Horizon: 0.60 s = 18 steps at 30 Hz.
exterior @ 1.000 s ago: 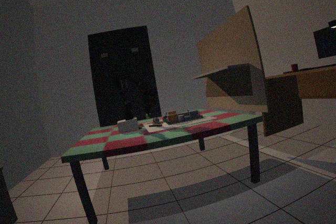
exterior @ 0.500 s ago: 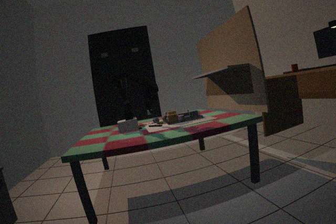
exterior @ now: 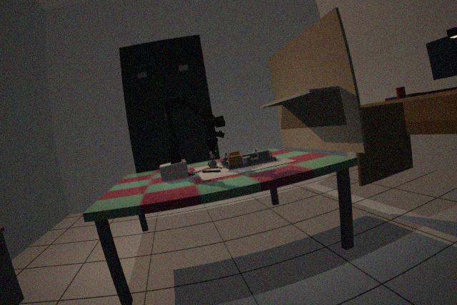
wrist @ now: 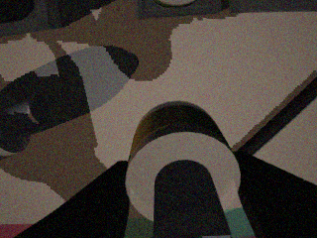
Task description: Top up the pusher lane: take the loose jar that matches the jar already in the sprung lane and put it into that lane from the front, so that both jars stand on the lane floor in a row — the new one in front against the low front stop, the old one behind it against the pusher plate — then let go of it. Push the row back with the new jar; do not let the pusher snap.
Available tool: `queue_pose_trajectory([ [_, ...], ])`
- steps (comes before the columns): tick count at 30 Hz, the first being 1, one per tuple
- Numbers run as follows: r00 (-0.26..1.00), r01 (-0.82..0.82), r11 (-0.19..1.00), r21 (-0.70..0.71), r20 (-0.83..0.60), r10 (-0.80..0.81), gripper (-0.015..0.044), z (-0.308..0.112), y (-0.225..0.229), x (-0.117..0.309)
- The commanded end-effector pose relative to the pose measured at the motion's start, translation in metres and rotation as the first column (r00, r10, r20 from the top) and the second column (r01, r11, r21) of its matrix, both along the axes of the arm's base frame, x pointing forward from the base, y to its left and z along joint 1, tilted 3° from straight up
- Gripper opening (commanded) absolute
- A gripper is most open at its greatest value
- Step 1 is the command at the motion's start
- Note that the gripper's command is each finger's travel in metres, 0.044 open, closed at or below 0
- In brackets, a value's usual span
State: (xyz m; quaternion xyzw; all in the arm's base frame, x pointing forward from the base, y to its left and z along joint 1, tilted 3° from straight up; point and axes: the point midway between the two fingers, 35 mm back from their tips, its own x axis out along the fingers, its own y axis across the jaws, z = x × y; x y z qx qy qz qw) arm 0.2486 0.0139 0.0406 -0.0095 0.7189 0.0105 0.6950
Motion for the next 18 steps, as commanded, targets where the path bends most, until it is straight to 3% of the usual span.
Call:
queue_pose_trajectory([
  [1,1.0,0.001,1.0,-0.002,0.0,-0.001,0.0,-0.008,-0.003,0.014],
  [9,1.0,0.009,1.0,-0.002,0.002,-0.009,0.0,-0.027,-0.008,0.04],
  [18,1.0,0.009,1.0,-0.003,0.002,-0.009,0.0,-0.049,-0.008,0.04],
])
